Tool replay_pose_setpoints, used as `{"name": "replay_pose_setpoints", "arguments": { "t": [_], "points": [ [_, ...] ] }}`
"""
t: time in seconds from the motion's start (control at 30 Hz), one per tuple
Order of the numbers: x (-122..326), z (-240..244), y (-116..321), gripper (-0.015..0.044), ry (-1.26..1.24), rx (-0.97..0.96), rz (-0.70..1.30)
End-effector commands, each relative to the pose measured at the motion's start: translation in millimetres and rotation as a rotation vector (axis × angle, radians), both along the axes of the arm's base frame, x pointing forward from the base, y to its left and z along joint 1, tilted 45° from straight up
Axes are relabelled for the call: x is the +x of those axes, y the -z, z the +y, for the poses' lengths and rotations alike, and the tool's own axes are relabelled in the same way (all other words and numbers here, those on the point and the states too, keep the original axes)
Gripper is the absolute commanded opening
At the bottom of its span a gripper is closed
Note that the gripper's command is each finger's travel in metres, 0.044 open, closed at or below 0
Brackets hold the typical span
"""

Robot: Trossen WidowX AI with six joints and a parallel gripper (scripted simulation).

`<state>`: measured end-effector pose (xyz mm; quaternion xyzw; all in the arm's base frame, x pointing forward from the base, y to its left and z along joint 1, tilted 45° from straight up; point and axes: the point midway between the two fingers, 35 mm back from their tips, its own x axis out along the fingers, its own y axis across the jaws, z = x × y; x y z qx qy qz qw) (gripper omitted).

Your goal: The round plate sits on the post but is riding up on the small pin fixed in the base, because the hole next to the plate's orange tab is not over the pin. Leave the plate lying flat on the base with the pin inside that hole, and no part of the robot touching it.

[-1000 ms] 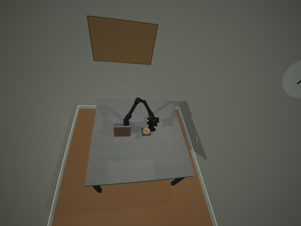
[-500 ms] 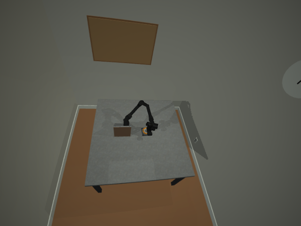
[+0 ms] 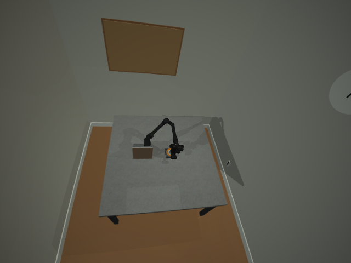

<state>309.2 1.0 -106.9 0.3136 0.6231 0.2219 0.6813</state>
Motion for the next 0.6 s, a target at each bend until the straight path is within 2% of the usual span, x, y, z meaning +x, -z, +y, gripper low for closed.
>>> {"name": "replay_pose_setpoints", "arguments": {
  "t": [0.0,0.57],
  "points": [
    [5.6,1.4,-1.5,0.0000,0.002,0.004,0.001],
    [12.9,2.0,-3.3,0.0000,0.002,0.005,0.001]
  ]
}}
